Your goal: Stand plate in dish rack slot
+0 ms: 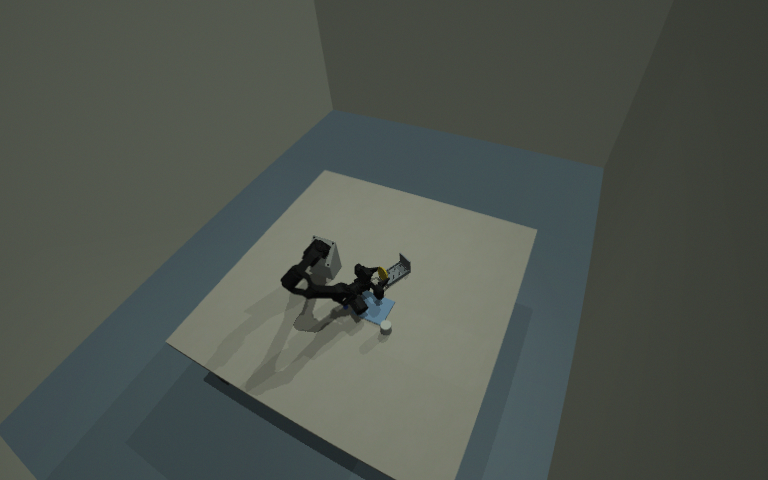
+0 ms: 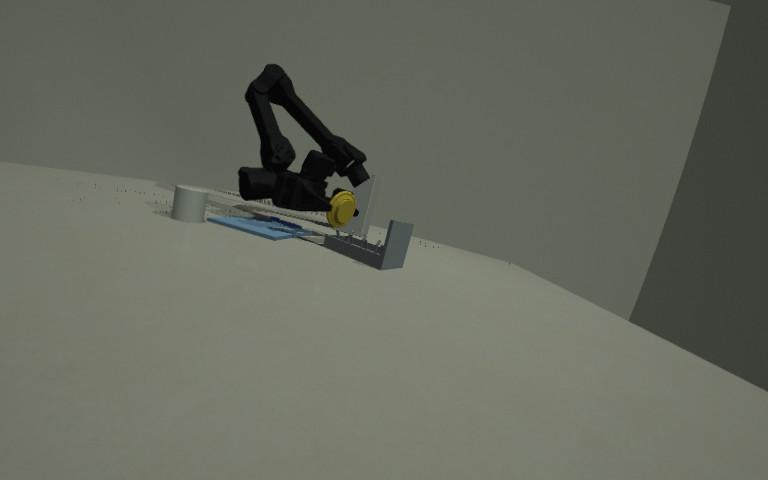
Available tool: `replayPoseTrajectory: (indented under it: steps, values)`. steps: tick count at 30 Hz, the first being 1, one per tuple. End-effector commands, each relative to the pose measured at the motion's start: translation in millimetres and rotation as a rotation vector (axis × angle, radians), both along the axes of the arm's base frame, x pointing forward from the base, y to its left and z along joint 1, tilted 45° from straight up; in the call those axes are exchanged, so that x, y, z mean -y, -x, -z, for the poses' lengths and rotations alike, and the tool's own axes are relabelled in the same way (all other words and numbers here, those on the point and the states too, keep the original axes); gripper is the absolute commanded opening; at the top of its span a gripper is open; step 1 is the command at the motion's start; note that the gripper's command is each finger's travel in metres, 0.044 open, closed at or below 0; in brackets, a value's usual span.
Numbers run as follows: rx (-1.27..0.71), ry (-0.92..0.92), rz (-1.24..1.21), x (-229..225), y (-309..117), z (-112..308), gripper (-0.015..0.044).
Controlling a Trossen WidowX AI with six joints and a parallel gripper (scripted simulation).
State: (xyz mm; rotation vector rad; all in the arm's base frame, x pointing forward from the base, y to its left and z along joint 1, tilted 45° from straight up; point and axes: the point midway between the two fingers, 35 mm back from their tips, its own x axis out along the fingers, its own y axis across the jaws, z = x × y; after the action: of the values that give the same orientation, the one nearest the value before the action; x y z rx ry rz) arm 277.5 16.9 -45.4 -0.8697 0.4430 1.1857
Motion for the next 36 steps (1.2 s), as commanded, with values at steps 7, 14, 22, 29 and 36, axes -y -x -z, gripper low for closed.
replayPoseTrajectory:
  steps: [7,14,22,29,36]
  values:
    - [0.001,-0.001,-0.001,-9.9,-3.2,10.0,0.0]
    - [0.008,-0.002,-0.002,-18.6,-6.3,17.9,0.0]
    - [0.012,-0.002,-0.003,-23.4,-7.2,22.5,0.0]
    - [0.015,-0.003,-0.004,-25.6,-7.9,26.6,0.0]
    - [0.02,-0.002,-0.004,-13.5,-9.6,38.9,0.0]
